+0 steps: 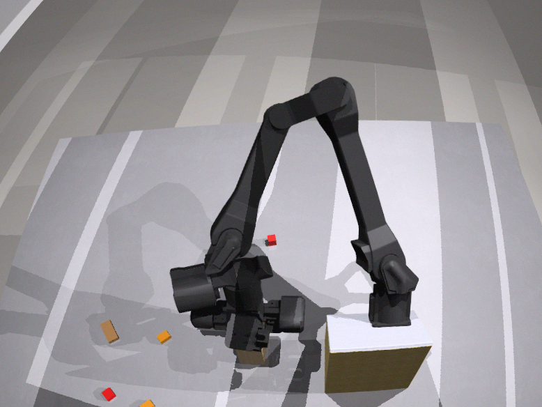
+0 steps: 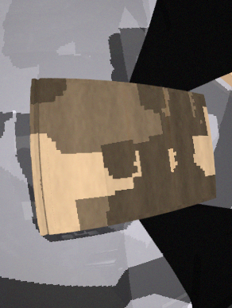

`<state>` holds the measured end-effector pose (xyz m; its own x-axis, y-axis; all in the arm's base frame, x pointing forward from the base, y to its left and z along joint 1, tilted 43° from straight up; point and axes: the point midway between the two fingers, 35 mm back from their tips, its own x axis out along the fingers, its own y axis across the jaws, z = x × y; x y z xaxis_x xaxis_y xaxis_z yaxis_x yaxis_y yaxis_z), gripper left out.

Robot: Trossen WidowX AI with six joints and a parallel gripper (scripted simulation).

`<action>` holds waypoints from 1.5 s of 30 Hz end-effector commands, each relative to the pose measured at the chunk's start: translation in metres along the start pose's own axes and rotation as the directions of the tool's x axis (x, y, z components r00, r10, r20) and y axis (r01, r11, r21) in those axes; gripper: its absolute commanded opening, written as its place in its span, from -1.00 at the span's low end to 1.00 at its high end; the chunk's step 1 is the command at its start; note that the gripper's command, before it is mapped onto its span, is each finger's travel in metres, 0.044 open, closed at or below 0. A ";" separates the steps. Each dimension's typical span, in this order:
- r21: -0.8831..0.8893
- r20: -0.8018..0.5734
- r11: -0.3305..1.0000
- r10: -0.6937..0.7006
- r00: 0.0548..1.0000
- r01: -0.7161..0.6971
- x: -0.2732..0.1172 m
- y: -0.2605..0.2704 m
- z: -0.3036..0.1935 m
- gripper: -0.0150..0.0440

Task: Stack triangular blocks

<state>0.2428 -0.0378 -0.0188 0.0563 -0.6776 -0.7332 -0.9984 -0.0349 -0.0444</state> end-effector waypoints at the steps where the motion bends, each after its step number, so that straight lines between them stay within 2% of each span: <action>1: 0.000 0.000 1.000 0.000 1.000 0.000 0.000 0.000 0.000 -0.14; 14: 0.000 0.000 1.000 0.000 1.000 0.000 0.000 0.000 0.000 1.00; 23: 0.000 0.001 1.000 0.000 1.000 0.000 -0.003 -0.001 0.000 1.00; 31: -0.001 0.006 1.000 0.001 1.000 -0.001 -0.108 -0.001 0.001 1.00; 45: -0.006 0.004 1.000 -0.005 1.000 0.005 -0.104 -0.002 0.002 1.00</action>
<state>0.2388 0.0339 0.0569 0.0592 -0.6748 -0.7356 -0.9982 -0.0378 -0.0457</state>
